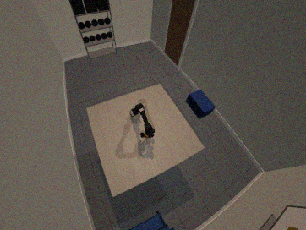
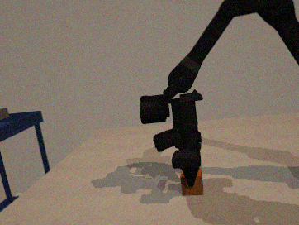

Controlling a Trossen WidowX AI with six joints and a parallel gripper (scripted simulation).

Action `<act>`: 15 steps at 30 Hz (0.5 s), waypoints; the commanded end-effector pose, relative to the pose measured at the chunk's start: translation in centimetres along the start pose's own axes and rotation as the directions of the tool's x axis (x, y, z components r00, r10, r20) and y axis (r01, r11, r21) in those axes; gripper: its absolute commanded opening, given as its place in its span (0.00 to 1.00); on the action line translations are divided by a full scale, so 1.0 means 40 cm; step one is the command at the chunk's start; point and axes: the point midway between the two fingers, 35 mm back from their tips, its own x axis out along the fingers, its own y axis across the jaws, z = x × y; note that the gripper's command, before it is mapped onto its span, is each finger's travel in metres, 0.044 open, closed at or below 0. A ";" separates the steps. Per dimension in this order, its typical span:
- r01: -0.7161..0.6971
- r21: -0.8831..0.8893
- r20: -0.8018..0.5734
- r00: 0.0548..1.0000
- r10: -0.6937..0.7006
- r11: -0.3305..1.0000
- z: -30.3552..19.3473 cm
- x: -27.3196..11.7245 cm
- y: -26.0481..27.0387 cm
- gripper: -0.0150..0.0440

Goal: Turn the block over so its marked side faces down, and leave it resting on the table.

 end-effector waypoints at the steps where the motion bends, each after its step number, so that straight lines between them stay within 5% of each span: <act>1: -0.004 -0.001 -0.002 1.000 0.004 1.000 -0.001 0.003 0.001 0.69; 15: -0.004 -0.001 -0.002 1.000 0.004 1.000 -0.001 0.003 0.001 0.50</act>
